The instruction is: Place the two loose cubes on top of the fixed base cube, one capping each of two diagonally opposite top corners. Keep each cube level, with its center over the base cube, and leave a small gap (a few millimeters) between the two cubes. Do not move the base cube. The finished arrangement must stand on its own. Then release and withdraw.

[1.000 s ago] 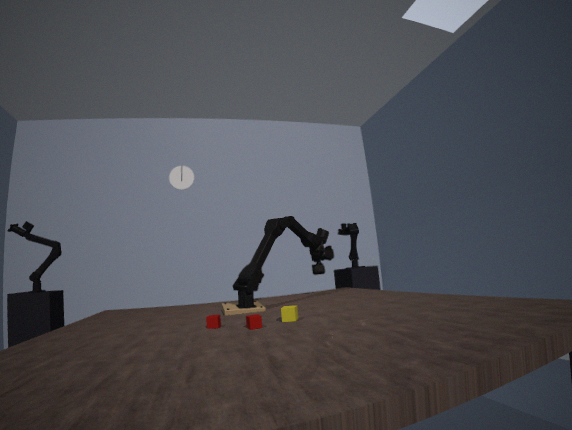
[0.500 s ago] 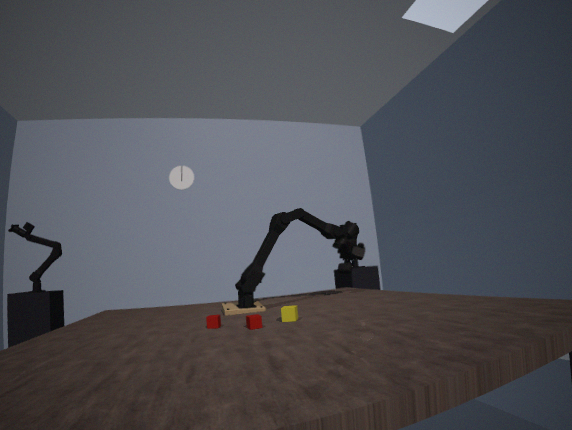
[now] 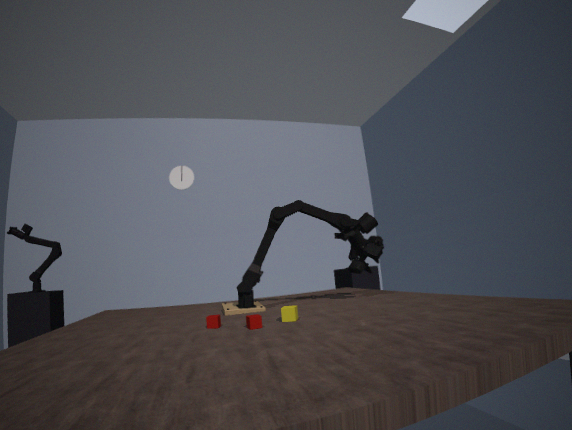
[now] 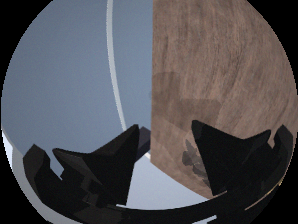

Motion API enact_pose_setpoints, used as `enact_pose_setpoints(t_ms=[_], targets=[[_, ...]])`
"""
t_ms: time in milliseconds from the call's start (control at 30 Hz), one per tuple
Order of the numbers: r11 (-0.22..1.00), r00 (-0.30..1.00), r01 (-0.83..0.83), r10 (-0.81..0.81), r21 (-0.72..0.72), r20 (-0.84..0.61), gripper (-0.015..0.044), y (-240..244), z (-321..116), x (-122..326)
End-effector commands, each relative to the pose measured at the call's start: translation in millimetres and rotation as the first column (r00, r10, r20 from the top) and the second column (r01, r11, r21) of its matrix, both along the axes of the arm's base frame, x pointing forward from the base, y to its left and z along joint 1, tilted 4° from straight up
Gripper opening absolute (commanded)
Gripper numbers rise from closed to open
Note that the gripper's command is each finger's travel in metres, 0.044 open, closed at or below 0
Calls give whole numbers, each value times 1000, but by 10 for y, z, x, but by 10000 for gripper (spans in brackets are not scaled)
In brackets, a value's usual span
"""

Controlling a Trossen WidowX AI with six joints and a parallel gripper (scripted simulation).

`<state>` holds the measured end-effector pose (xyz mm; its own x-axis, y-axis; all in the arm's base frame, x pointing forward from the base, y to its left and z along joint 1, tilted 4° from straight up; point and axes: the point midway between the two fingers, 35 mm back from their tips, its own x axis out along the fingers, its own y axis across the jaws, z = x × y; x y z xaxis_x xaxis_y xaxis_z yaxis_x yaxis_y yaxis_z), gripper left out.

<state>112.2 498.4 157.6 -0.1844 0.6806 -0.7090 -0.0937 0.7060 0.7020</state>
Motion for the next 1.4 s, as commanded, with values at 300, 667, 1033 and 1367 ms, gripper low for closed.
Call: enact_pose_setpoints(t_ms=[300, 667, 1033, 1367], targets=[[896, 910, 411, -415, -167, 13, 265, -1096, -12, 1499], [670, 711, 678, -701, -303, 41, 265, -2357, -9, 2293], [364, 438, 826, -896, -431, 81, 265, -3719, 20, 2566], [67, 158, 840, -980, -538, 124, 265, -4878, 71, 2384]])
